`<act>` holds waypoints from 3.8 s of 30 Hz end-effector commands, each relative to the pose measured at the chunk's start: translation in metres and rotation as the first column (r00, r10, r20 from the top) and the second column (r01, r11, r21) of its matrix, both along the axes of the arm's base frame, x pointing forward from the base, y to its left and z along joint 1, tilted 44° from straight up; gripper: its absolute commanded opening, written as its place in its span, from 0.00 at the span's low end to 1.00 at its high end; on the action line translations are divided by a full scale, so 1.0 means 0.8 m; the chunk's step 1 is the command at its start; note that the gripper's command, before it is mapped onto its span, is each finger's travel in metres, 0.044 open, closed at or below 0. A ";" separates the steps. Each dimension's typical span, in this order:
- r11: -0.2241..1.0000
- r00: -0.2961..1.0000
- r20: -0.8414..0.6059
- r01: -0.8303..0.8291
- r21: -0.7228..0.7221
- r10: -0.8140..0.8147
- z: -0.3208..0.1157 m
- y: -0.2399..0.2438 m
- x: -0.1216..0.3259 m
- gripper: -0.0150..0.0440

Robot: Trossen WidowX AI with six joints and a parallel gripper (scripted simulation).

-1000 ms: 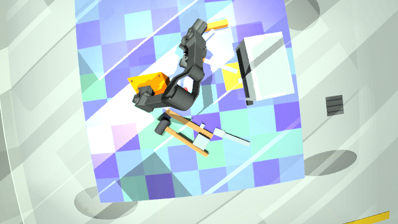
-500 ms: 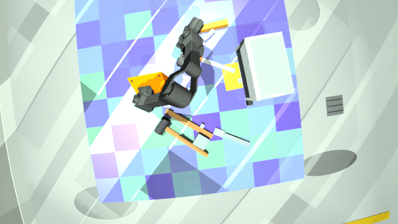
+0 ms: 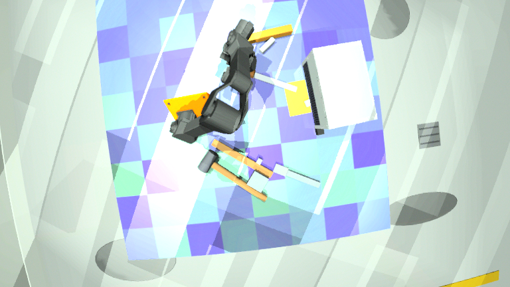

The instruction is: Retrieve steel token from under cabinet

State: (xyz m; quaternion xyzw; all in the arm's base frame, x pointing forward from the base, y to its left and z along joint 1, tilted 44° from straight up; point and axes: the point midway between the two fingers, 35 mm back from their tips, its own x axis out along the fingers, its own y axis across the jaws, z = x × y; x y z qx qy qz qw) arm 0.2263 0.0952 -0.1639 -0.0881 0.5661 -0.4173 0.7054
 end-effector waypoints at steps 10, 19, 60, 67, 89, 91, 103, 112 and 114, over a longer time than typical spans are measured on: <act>0.999 0.998 0.048 0.042 0.005 -0.042 -0.002 0.005 -0.006 0.25; 0.997 0.993 0.087 0.083 0.008 -0.083 -0.003 0.007 -0.006 0.25; 0.993 0.986 0.118 0.114 0.014 -0.115 -0.028 0.036 0.009 0.25; 0.993 0.986 0.119 0.115 0.015 -0.116 -0.032 0.040 0.012 0.25; 0.993 0.986 0.120 0.116 0.016 -0.117 -0.045 0.054 0.020 0.25; 0.993 0.986 0.120 0.116 0.016 -0.117 -0.046 0.055 0.020 0.25; 0.993 0.986 0.120 0.116 0.016 -0.117 -0.051 0.061 0.025 0.25; 0.993 0.986 0.121 0.116 0.016 -0.117 -0.044 0.054 0.036 0.25; 0.993 0.986 0.121 0.116 0.016 -0.117 -0.043 0.053 0.040 0.25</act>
